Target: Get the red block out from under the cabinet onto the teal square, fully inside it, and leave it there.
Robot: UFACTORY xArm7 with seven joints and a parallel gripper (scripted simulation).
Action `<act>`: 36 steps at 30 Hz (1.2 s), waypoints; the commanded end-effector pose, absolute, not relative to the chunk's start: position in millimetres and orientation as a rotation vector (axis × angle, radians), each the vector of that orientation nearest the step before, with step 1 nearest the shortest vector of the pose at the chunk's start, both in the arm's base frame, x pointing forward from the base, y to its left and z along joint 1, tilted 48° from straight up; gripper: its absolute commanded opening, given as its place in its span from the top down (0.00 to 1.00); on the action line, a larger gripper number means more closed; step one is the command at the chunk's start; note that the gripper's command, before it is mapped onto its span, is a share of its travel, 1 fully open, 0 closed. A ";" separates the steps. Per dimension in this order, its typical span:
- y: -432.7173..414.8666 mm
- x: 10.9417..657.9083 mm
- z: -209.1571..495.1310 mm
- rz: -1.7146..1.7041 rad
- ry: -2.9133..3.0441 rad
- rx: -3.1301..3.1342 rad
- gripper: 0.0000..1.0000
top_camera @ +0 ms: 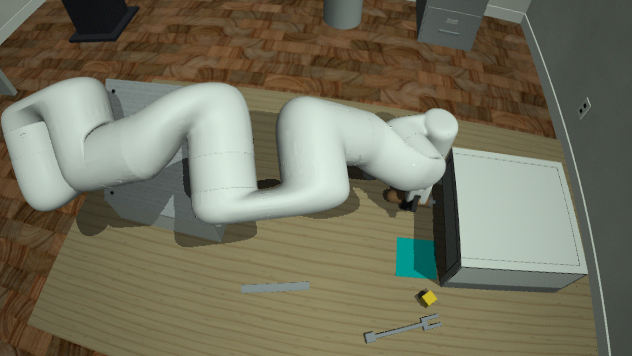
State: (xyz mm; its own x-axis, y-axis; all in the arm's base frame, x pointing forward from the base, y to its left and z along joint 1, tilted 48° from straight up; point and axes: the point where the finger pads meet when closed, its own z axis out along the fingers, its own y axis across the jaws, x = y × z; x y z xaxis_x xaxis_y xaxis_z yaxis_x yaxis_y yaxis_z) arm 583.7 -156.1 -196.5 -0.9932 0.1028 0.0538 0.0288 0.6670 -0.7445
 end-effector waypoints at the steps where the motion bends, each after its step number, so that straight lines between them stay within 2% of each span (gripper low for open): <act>1: -153.7 586.5 -195.2 1.240 -2.791 -0.108 1.00; 36: -155.9 587.5 -192.9 1.240 -2.791 -0.108 1.00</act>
State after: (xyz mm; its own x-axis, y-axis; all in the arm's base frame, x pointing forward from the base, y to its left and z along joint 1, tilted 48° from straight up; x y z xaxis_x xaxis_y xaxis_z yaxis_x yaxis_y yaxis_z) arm 585.2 -157.6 -194.9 -0.9933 0.1027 0.0538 0.0286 0.6670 -0.7445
